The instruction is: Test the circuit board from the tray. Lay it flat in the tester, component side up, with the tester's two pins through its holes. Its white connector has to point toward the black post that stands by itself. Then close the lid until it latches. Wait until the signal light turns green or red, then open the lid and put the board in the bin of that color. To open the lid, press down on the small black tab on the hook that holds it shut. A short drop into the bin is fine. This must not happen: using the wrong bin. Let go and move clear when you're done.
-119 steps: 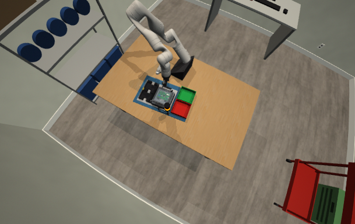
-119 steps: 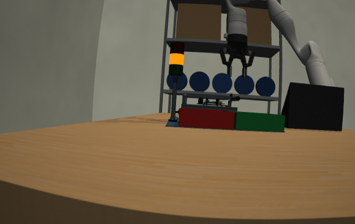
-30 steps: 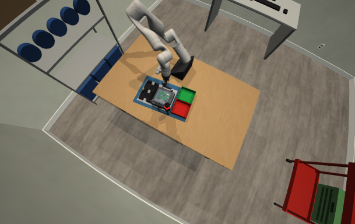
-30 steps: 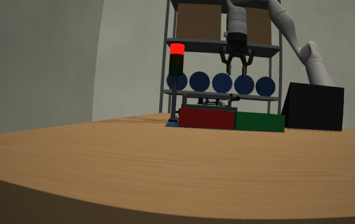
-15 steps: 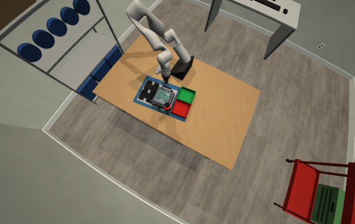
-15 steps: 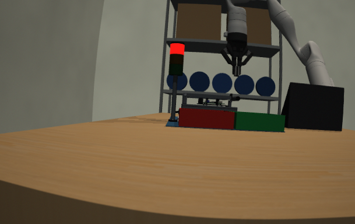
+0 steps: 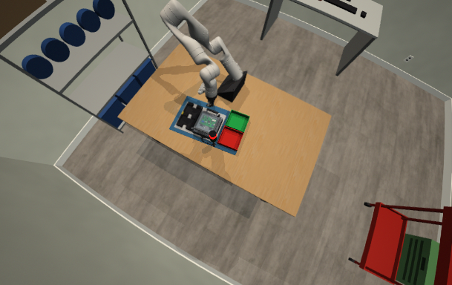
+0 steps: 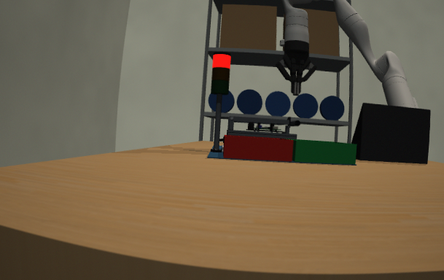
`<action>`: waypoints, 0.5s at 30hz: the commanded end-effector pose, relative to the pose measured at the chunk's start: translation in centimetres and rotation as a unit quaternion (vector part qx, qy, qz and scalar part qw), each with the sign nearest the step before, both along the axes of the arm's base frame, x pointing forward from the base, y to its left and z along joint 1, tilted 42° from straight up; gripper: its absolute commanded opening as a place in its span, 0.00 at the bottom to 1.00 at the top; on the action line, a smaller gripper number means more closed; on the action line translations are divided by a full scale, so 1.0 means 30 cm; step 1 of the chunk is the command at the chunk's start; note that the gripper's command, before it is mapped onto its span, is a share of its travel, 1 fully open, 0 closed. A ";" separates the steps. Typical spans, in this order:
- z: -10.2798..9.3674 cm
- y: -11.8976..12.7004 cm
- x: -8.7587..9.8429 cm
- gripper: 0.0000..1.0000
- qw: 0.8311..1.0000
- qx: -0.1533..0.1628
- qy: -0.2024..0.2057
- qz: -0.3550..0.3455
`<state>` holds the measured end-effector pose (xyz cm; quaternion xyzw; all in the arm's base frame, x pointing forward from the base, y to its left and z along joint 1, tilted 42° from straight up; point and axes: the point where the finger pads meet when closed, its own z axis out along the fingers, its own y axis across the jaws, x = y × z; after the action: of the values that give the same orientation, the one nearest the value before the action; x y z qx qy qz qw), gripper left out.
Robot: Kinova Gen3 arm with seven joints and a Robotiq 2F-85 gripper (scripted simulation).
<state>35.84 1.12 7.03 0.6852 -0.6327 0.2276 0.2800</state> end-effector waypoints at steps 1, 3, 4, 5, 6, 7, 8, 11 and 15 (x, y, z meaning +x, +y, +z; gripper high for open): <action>0.002 0.003 0.001 0.00 1.000 0.001 -0.001 0.001; 0.005 0.006 0.002 0.00 1.000 0.001 -0.001 0.001; 0.007 0.008 0.002 0.00 1.000 0.001 -0.001 0.001; 0.010 0.010 0.002 0.00 1.000 0.001 -0.001 0.001; 0.012 0.013 0.002 0.00 1.000 0.001 -0.001 0.001; 0.015 0.015 0.002 0.00 1.000 0.001 -0.001 0.001; 0.018 0.018 0.002 0.00 1.000 0.001 -0.001 0.001; 0.028 0.027 0.003 0.00 1.000 0.001 -0.001 0.001; 0.039 0.037 0.003 0.00 1.000 0.001 -0.001 0.001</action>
<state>35.79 1.93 7.98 0.6847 -0.6325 0.2269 0.2822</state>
